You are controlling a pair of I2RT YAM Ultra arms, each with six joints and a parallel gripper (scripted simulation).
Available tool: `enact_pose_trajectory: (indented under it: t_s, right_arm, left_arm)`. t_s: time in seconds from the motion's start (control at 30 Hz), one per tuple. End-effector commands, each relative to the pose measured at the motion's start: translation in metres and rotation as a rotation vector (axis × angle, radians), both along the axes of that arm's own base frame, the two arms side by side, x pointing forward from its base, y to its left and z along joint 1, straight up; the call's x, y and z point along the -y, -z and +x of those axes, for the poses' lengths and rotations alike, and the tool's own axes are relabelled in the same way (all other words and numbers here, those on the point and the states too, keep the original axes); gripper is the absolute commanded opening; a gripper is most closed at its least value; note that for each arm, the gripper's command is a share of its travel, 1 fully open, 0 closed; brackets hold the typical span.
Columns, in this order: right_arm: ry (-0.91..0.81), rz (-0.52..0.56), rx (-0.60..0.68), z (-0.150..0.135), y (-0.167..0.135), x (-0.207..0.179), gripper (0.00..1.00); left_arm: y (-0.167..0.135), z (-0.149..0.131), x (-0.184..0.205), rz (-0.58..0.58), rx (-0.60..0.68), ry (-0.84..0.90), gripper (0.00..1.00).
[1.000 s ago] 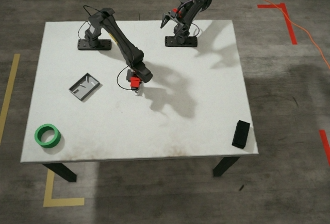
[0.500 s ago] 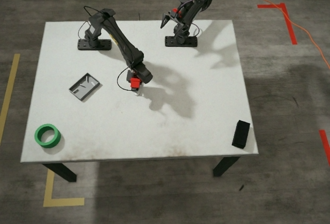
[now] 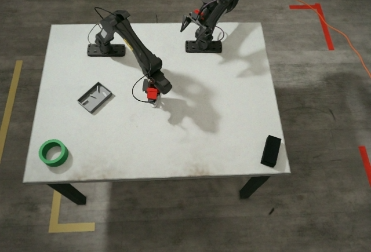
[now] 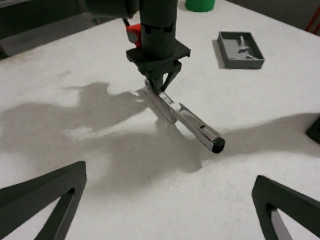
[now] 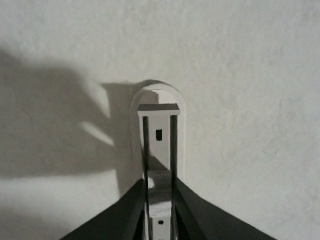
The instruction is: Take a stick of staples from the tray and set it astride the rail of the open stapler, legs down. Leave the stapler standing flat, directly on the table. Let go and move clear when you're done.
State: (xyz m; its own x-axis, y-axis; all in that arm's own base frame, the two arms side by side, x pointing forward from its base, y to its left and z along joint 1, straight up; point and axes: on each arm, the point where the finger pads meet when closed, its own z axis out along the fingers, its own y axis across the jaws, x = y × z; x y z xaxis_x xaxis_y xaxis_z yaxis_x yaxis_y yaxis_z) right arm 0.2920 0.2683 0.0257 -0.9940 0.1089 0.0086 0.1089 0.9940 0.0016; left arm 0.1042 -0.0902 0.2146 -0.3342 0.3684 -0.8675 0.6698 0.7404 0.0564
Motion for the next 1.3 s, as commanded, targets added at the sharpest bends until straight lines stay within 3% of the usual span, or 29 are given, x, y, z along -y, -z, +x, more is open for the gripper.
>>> enact_pose_trajectory:
  t_s: [0.0, 0.7, 0.9, 1.23, 1.27]
  right_arm:
    - [-0.002, 0.008, 0.003, 0.003, -0.008, 0.0, 0.18]
    - [0.003, 0.031, 0.037, 0.009, -0.042, -0.001, 0.18]
    - [0.009, 0.037, 0.042, 0.008, -0.081, -0.002, 0.18]
    - [-0.001, -0.001, -0.001, 0.0, -0.062, -0.002, 0.18]
    - [-0.021, -0.001, 0.005, 0.001, -0.062, -0.002, 0.3]
  left_arm:
    - [-0.001, -0.001, -0.001, -0.003, 0.01, -0.002, 1.0]
    - [-0.001, -0.001, -0.001, -0.003, 0.01, -0.002, 1.0]
    - [-0.001, -0.001, -0.001, -0.003, 0.01, -0.002, 1.0]
    - [-0.001, -0.001, -0.001, -0.003, 0.01, -0.002, 1.0]
    - [-0.001, -0.001, -0.001, -0.003, 0.01, -0.002, 1.0]
